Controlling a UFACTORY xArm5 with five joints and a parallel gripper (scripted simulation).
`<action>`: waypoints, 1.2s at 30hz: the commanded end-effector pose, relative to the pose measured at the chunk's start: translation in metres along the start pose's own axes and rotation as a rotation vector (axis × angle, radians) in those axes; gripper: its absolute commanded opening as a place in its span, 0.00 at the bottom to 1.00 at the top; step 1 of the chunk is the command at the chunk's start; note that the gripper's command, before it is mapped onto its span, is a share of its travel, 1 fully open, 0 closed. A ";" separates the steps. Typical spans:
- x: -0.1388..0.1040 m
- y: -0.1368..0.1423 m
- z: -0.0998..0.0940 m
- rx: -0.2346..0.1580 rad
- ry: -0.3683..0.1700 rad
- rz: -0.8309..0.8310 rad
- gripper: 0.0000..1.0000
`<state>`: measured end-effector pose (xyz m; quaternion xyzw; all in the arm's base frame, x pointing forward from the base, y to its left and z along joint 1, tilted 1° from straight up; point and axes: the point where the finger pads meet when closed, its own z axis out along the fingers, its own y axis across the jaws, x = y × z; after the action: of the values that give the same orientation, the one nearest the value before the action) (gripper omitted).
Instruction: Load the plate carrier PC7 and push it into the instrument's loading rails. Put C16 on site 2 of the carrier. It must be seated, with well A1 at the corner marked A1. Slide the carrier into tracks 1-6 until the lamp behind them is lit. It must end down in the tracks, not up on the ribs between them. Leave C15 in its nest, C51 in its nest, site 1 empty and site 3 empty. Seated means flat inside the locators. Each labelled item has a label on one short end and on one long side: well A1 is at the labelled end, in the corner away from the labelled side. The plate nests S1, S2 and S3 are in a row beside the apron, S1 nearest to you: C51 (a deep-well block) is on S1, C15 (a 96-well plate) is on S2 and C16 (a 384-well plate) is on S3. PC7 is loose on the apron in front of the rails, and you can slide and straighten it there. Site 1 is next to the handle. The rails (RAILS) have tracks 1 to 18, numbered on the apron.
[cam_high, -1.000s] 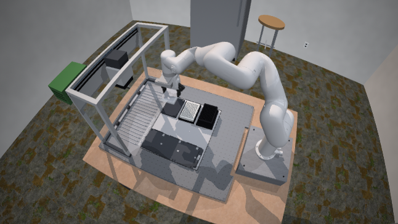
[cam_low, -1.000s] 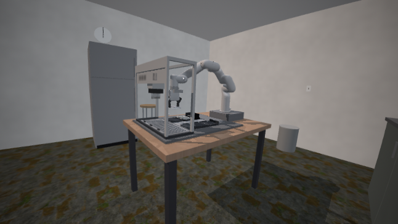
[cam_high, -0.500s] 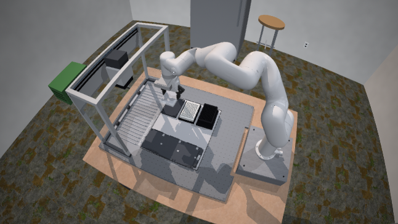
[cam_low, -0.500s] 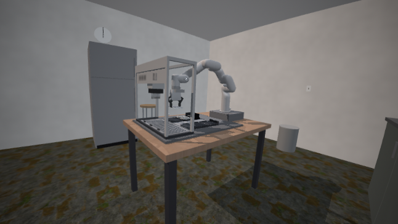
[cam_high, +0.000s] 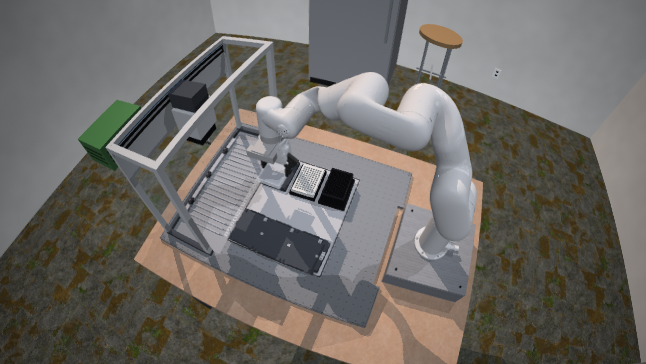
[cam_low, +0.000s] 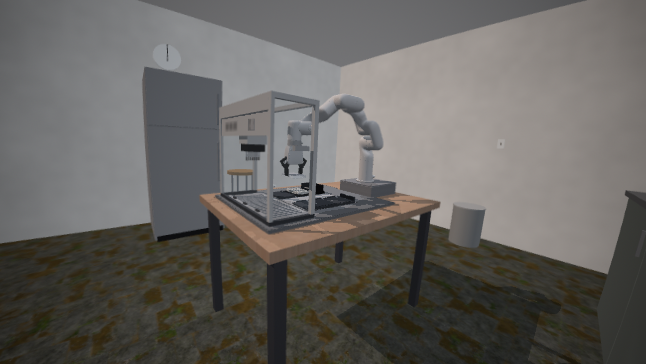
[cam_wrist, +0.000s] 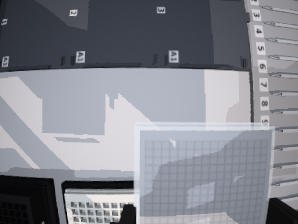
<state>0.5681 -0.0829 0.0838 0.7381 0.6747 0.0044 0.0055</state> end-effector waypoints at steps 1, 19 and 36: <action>0.021 -0.007 -0.002 -0.007 0.000 0.001 0.00; 0.095 -0.038 -0.001 -0.006 0.003 0.001 0.00; 0.165 -0.066 -0.001 -0.004 0.006 0.001 0.00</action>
<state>0.5206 0.0698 0.0818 0.7381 0.6747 0.0058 0.0041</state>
